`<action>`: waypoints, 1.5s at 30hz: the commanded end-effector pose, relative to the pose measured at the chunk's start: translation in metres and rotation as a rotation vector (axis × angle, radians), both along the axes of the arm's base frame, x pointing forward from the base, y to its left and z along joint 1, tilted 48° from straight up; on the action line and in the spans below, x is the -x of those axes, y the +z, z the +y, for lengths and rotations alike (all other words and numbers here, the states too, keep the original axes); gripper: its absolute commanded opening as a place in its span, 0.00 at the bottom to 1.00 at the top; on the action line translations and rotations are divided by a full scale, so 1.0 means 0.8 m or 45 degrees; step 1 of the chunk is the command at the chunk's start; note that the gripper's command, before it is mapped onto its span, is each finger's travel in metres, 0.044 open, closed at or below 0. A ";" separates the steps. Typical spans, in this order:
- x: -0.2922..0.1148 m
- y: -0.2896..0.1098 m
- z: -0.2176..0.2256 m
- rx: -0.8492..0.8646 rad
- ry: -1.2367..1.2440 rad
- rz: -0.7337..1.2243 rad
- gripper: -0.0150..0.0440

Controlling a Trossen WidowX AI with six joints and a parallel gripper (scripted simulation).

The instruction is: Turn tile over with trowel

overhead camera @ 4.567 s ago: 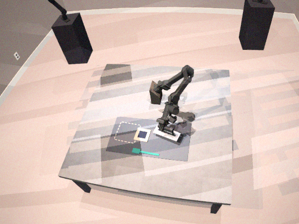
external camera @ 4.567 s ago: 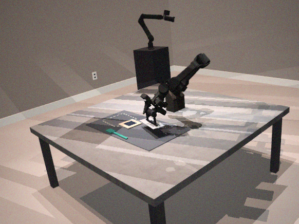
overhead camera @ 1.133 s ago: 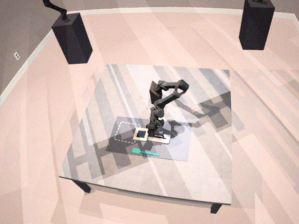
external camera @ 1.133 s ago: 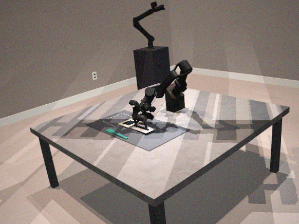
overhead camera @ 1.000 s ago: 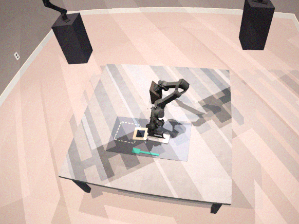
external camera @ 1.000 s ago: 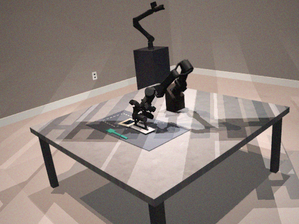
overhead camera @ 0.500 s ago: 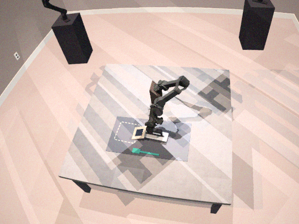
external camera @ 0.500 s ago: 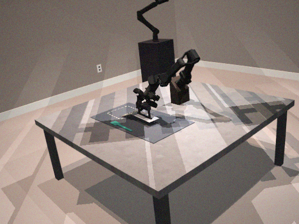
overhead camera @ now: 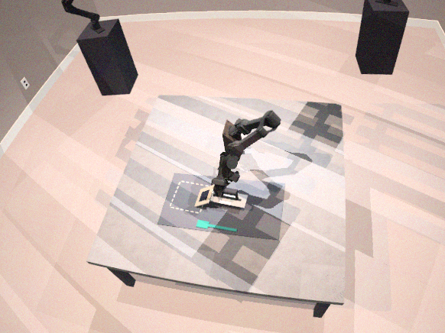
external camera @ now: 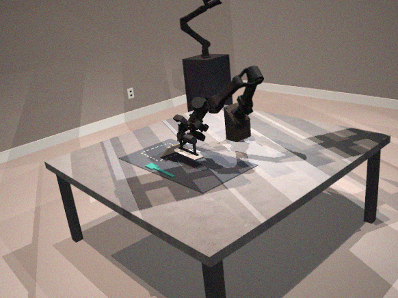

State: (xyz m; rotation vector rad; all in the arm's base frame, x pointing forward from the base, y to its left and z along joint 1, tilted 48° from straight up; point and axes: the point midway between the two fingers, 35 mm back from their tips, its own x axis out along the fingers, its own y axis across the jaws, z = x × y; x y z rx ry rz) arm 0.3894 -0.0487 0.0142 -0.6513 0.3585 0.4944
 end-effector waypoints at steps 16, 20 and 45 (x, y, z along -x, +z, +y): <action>0.004 -0.017 -0.050 0.020 -0.023 -0.020 0.25; 0.005 -0.024 -0.056 0.021 -0.023 -0.020 0.25; 0.010 -0.056 -0.074 0.022 -0.023 -0.020 0.25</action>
